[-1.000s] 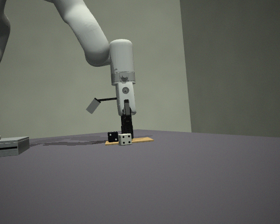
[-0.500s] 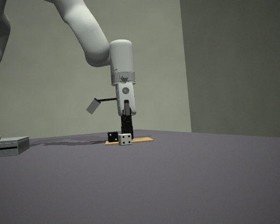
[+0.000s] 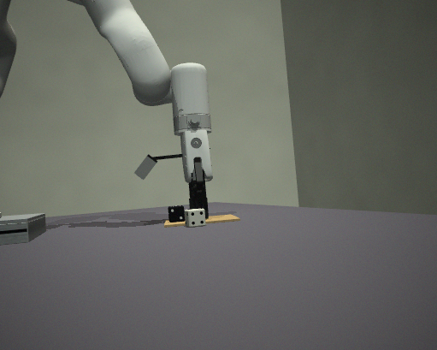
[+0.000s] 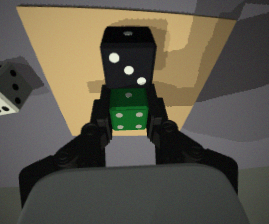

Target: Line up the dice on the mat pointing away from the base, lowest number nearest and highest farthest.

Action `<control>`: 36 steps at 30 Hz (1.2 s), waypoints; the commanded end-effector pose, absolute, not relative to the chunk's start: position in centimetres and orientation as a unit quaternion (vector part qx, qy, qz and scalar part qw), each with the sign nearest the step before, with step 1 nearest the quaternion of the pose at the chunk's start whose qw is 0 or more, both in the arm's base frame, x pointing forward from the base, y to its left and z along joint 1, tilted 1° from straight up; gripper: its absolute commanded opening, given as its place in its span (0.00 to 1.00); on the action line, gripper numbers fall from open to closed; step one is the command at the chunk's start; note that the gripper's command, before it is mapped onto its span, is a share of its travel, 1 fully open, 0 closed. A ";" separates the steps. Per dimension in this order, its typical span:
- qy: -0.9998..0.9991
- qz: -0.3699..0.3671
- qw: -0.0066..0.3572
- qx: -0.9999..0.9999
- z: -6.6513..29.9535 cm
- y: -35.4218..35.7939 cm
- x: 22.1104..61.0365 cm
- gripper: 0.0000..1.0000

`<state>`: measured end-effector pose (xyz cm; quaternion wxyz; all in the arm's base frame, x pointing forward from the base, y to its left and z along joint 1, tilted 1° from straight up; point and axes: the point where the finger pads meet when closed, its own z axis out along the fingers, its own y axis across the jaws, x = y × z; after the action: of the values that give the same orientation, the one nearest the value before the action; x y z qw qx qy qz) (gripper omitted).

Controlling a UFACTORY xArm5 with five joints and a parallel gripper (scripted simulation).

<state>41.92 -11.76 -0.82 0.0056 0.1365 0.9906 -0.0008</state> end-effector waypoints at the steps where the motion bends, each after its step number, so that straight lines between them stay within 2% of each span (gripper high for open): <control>1: 0.991 -0.001 0.007 0.136 -0.7 -11.8 42.1 0.27; 32: 0.991 -0.001 0.007 0.136 -0.7 -11.8 42.1 0.27; 33: 0.991 -0.001 0.007 0.136 -0.7 -11.8 42.1 0.31; 35: 0.991 -0.001 0.007 0.136 -0.7 -11.8 42.1 0.31; 36: 0.991 -0.001 0.007 0.136 -0.7 -11.8 42.1 0.35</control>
<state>41.93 -11.76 -0.83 0.0056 0.1365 0.9906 -0.0008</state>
